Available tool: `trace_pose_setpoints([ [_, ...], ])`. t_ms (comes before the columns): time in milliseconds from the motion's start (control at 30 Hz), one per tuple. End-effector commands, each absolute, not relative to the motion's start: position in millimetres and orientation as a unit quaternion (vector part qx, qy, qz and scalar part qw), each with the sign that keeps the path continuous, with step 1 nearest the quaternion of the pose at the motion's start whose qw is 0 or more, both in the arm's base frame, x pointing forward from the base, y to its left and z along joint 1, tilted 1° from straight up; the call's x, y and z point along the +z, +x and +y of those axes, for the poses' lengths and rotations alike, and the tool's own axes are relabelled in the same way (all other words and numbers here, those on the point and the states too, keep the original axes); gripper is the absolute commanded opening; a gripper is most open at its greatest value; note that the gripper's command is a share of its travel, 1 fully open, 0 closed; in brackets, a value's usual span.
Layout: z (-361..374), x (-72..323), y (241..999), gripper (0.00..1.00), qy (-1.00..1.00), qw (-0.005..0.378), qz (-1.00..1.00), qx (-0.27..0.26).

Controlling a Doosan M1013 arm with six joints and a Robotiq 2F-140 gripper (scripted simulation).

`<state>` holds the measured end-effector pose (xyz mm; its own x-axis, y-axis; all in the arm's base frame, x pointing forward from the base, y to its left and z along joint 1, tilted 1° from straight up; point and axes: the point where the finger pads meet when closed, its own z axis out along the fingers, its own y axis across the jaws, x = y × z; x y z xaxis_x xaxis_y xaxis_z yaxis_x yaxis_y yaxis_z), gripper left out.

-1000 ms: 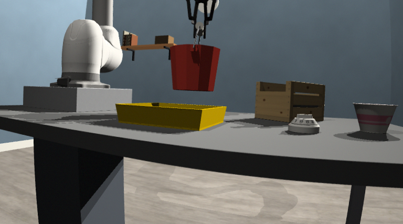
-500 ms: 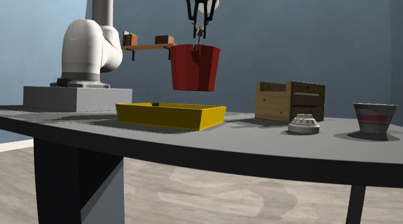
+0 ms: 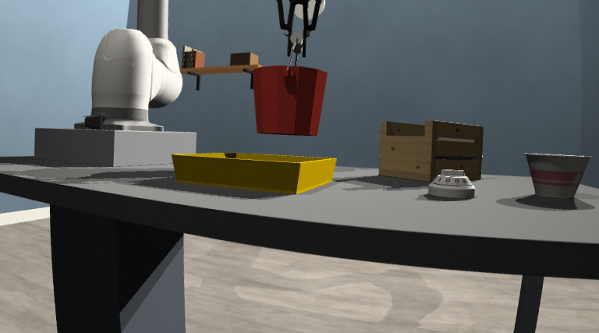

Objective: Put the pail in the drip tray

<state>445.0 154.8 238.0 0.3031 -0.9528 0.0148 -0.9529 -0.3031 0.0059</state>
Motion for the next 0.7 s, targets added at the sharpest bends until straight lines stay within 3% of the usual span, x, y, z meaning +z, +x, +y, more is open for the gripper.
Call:
trace_pose_setpoints([
  [0,154,239,445,0.1,0.807,0.006,-0.59,0.004],
  [667,142,239,448,0.1,0.807,0.006,-0.59,0.004],
])
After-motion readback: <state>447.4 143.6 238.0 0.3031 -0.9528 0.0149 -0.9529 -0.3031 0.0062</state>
